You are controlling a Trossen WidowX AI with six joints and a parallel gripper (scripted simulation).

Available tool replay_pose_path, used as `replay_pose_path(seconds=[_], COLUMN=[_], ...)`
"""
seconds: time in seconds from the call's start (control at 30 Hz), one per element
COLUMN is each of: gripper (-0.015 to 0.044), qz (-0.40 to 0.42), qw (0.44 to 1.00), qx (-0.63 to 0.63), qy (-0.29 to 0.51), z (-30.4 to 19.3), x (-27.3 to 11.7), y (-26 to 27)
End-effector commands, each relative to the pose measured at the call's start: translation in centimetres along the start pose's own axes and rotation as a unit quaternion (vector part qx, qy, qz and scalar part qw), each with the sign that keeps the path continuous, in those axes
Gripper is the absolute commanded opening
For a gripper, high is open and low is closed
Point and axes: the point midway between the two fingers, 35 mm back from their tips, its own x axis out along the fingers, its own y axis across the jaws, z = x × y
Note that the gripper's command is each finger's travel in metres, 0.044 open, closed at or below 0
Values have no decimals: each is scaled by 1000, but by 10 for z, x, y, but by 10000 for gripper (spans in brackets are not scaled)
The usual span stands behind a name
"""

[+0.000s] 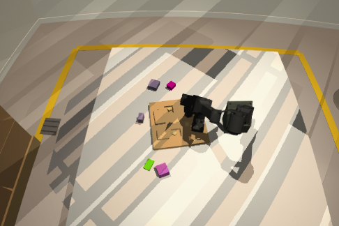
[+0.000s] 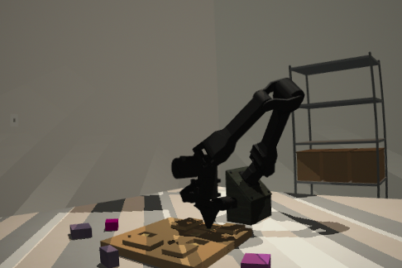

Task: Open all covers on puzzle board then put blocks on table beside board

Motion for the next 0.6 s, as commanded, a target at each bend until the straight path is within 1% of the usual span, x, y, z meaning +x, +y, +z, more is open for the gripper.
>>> replay_pose_path(seconds=[0.0,0.57], gripper=[0,0], qz=[0,0], qw=[1000,1000], qx=[2,1], qy=[4,1], z=[-3,0], x=[1,-3], y=[0,0])
